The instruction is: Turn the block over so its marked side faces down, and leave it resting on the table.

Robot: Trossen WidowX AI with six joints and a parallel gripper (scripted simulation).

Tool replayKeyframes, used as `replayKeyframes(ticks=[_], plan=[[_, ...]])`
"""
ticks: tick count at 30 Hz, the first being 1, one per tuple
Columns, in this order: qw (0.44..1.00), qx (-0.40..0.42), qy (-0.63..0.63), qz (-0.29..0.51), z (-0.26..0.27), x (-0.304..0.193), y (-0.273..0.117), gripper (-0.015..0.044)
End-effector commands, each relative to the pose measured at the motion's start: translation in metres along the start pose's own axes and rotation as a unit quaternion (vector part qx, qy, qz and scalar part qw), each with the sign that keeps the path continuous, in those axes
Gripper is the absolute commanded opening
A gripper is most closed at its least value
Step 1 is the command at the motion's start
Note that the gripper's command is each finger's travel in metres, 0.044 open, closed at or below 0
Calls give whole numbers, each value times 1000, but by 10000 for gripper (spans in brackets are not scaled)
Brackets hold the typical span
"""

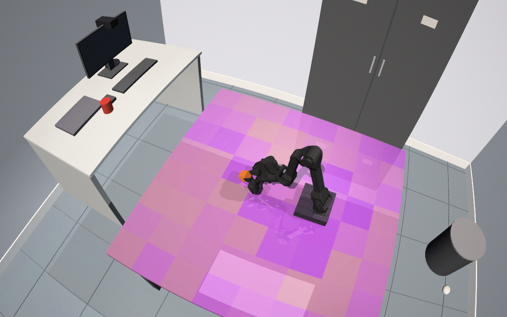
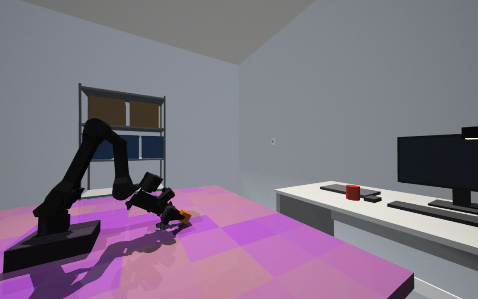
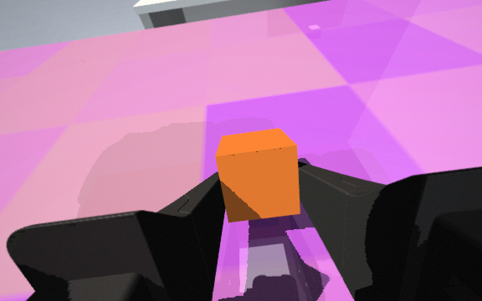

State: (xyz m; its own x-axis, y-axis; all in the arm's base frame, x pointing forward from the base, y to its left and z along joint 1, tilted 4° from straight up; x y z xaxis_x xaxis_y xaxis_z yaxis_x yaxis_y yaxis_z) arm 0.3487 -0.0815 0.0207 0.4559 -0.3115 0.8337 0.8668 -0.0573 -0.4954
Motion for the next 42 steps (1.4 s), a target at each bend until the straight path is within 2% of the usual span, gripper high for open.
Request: replayKeyframes(ticks=[1,17,34,42], plan=[[1000,4,1,-12,1,0,-2,0],[1000,6,1,-22,1,2,-4,0],[1000,6,1,-22,1,2,-4,440],[1000,6,1,-22,1,2,-4,440]])
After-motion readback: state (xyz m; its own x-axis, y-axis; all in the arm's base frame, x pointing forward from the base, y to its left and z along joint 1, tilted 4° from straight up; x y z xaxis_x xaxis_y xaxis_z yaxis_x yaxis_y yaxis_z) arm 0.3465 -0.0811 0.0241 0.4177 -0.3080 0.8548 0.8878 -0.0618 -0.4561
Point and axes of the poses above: the point midway between the two fingers, 35 mm back from their tips, its own y axis out along the fingers, its own z axis across the jaws, x = y × z, the point moved 3 cm from there along -y, back along the fingers, and after that the axes turned 12 degrees about y, right-handed, at the moved point
